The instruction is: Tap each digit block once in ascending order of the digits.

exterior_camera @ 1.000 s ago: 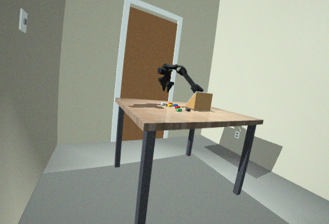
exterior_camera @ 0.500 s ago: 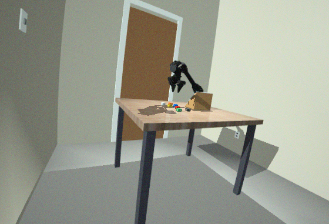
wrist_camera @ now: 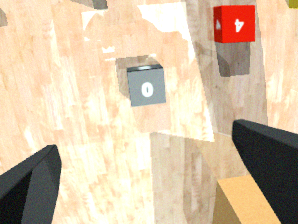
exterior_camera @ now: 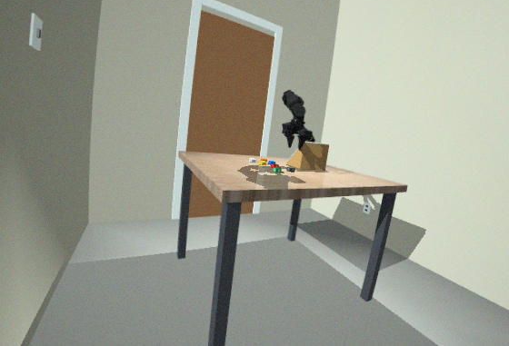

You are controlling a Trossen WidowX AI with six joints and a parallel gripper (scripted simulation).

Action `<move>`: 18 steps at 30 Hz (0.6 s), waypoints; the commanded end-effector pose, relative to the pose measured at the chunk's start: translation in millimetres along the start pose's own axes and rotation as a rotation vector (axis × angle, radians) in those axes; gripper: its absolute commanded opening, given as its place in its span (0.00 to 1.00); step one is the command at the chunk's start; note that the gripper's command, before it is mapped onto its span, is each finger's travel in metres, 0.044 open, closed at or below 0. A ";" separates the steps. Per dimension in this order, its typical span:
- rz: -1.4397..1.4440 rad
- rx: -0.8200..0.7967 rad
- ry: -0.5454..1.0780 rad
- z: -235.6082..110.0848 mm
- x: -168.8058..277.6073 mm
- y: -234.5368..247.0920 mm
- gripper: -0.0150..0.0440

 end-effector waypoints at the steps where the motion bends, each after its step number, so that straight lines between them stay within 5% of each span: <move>1: 0.000 0.015 0.017 50.4 3.6 0.1 0.75; 4: 0.000 0.018 0.018 79.7 6.6 -2.2 0.62; 11: 0.000 0.018 0.018 79.7 6.6 -2.2 0.31; 18: 0.000 0.018 0.018 79.7 6.6 -2.2 0.29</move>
Point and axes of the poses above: the point midway between the two fingers, 35 mm back from their tips, its own z axis out along the fingers, its own y axis across the jaws, x = y × z, the point moved 3 cm from there along -z, back along the fingers, and after that the axes turned 1 degree about -z, right-handed, at the moved point
